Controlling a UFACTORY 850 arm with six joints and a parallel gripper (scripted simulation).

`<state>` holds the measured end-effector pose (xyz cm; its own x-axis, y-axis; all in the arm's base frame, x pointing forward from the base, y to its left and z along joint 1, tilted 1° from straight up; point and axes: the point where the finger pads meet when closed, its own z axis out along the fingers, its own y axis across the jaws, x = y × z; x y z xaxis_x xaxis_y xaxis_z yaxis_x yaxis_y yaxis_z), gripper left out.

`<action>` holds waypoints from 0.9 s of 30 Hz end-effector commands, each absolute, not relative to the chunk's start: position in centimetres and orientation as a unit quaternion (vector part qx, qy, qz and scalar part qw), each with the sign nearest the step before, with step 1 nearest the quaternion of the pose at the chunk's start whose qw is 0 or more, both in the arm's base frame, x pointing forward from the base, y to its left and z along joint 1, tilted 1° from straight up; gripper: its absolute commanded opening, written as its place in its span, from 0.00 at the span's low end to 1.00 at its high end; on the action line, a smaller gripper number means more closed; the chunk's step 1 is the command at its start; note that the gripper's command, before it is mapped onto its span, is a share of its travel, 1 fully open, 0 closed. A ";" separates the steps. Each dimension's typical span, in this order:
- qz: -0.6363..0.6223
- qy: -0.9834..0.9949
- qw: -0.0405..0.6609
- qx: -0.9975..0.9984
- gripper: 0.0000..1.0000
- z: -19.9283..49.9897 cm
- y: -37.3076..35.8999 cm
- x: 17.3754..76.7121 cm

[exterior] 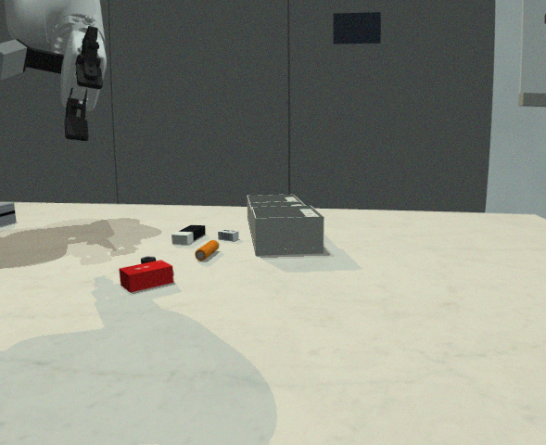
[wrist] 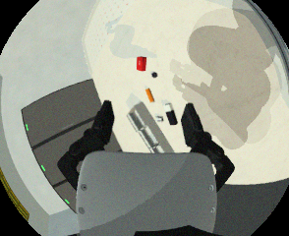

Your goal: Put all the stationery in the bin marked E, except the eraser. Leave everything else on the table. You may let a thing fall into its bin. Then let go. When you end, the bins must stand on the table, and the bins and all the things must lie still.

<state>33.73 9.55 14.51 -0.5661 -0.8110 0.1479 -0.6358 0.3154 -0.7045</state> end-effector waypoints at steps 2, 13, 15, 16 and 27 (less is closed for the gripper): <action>-0.373 0.802 0.118 -0.451 1.00 14.5 9.6 33.8; -0.373 0.802 0.118 -0.451 1.00 14.5 9.6 33.8; -0.373 0.802 0.118 -0.451 1.00 14.5 9.6 33.8; -0.373 0.802 0.118 -0.451 1.00 14.5 9.6 33.8; -0.368 0.804 0.119 -0.451 0.07 17.4 9.1 34.1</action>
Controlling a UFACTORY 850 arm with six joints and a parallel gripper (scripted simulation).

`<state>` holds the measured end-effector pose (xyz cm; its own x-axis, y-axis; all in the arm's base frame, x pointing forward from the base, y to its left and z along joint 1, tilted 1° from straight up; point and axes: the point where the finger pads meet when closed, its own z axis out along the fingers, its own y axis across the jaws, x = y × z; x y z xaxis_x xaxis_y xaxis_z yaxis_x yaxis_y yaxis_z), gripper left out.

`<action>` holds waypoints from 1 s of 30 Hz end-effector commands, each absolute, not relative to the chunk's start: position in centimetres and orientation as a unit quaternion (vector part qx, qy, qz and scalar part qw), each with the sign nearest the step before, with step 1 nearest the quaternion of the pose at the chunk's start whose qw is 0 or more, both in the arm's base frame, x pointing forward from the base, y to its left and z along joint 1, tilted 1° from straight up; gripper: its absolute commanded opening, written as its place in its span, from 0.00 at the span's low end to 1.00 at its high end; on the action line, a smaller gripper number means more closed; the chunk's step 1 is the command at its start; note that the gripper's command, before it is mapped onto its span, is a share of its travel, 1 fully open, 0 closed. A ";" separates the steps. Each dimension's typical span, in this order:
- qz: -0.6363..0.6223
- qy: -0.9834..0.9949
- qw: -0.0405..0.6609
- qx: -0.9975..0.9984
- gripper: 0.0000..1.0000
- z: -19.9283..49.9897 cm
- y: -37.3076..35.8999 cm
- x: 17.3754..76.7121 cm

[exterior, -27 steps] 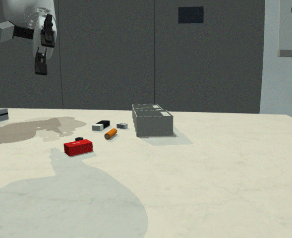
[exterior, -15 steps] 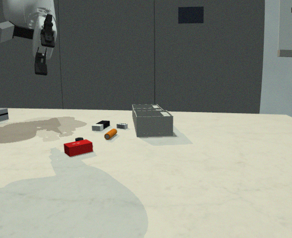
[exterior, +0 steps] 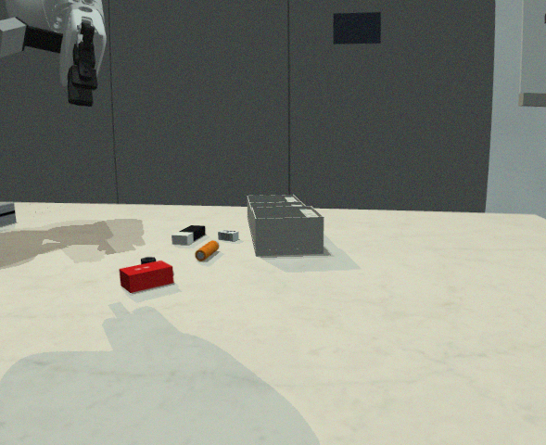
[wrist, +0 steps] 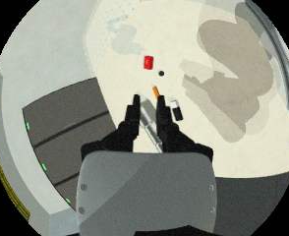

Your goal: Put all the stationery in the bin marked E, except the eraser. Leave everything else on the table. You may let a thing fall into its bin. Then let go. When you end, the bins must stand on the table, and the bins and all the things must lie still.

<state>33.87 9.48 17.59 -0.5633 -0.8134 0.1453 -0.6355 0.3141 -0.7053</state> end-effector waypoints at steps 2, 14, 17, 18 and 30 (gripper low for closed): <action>-0.364 0.828 0.122 -0.408 0.07 17.4 9.0 34.0; -0.339 0.899 0.129 -0.245 0.07 17.1 8.2 34.3; -0.331 0.913 0.130 -0.200 0.07 16.9 7.9 34.4; -0.328 0.917 0.131 -0.184 0.07 16.9 7.9 34.4; -0.296 0.946 0.133 -0.006 0.07 16.6 7.6 34.7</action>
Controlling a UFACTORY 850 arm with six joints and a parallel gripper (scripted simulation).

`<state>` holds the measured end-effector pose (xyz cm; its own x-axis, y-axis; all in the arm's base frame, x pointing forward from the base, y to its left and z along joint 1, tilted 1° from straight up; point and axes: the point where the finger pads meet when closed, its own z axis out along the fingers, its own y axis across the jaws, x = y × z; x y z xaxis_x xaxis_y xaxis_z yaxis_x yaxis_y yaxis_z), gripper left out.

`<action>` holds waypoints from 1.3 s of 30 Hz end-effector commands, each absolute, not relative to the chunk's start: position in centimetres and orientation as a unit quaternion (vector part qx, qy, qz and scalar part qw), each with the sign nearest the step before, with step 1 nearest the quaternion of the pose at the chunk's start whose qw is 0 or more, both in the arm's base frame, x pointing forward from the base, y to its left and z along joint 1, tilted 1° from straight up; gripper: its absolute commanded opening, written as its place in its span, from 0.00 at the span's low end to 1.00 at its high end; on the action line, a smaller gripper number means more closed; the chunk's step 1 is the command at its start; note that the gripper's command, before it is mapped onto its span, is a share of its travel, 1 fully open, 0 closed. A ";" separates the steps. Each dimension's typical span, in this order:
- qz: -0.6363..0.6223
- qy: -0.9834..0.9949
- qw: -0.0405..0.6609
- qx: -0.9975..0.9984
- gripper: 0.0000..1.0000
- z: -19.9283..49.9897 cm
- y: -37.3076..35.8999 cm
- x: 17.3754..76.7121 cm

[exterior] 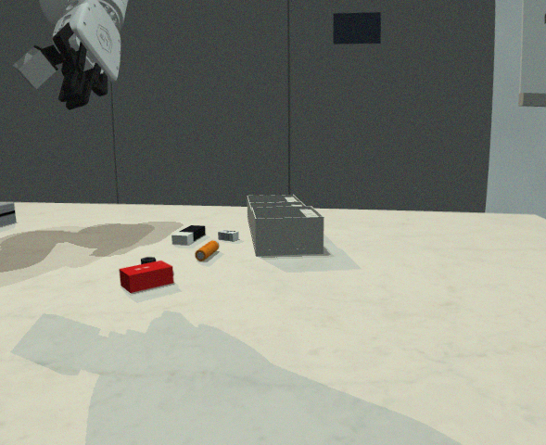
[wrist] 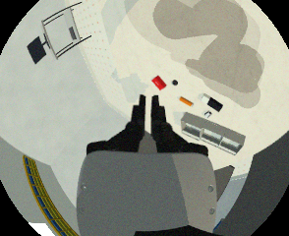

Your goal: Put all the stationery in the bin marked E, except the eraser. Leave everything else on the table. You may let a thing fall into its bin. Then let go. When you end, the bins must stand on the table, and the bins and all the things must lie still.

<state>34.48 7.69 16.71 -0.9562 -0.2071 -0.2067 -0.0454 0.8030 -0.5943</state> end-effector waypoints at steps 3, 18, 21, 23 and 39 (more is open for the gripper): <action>-0.286 0.948 0.133 0.042 0.07 16.6 7.6 34.7; -0.242 0.925 0.129 0.261 0.07 16.2 7.7 35.6; -0.232 0.914 0.128 0.307 0.07 16.2 7.7 35.6; -0.226 0.905 0.127 0.338 0.07 16.1 7.9 36.0; -0.174 0.805 0.112 0.556 0.07 15.9 8.5 38.0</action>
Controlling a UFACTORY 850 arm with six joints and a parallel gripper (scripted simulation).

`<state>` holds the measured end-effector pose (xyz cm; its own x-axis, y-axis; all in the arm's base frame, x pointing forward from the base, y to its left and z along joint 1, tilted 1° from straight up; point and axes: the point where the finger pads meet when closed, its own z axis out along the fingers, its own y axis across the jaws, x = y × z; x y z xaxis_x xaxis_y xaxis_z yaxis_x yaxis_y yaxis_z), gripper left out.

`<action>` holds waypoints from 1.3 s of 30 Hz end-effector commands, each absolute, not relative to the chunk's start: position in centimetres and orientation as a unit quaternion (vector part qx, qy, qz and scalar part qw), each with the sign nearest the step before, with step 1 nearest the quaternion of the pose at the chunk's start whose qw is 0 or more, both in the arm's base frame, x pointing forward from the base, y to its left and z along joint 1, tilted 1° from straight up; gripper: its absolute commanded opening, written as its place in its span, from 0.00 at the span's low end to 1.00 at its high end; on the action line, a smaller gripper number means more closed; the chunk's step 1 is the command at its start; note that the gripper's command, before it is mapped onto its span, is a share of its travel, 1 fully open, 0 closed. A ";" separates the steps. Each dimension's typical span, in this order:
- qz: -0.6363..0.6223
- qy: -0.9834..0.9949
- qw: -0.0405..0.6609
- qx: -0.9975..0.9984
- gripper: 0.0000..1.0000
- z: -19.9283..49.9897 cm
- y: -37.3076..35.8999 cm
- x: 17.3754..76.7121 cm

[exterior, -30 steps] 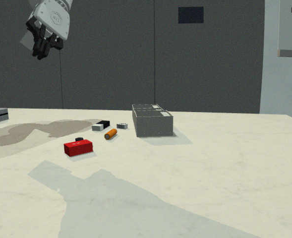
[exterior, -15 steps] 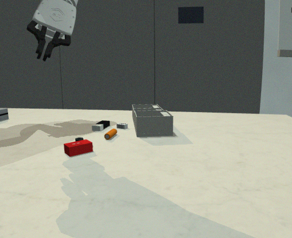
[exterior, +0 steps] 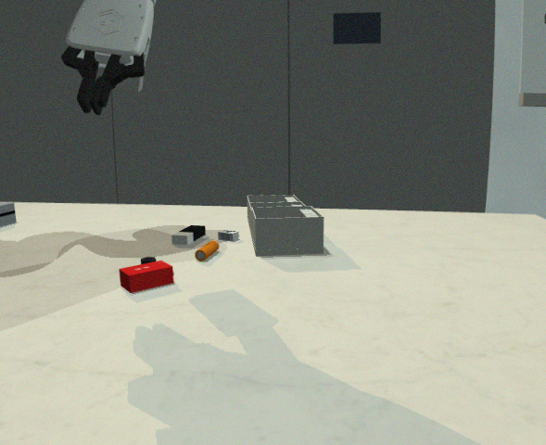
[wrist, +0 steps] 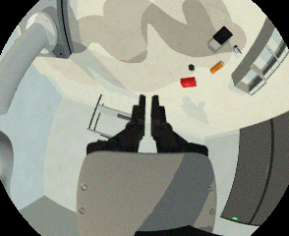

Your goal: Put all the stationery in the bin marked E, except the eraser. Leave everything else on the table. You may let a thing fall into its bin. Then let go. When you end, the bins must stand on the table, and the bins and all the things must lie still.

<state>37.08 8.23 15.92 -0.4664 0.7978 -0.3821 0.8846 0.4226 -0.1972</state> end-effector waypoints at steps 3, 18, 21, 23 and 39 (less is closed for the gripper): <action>-0.164 0.779 0.109 0.596 0.07 15.9 8.5 38.0; -0.116 0.629 0.086 0.764 0.07 16.1 9.1 40.6; -0.106 0.593 0.080 0.794 0.07 16.1 9.2 40.9; -0.106 0.593 0.080 0.794 0.07 16.1 9.2 40.9; -0.055 0.372 0.043 0.926 0.07 16.7 9.4 44.8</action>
<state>44.20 9.35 16.57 0.6509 0.7429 -0.1560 0.7553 -0.6544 0.0350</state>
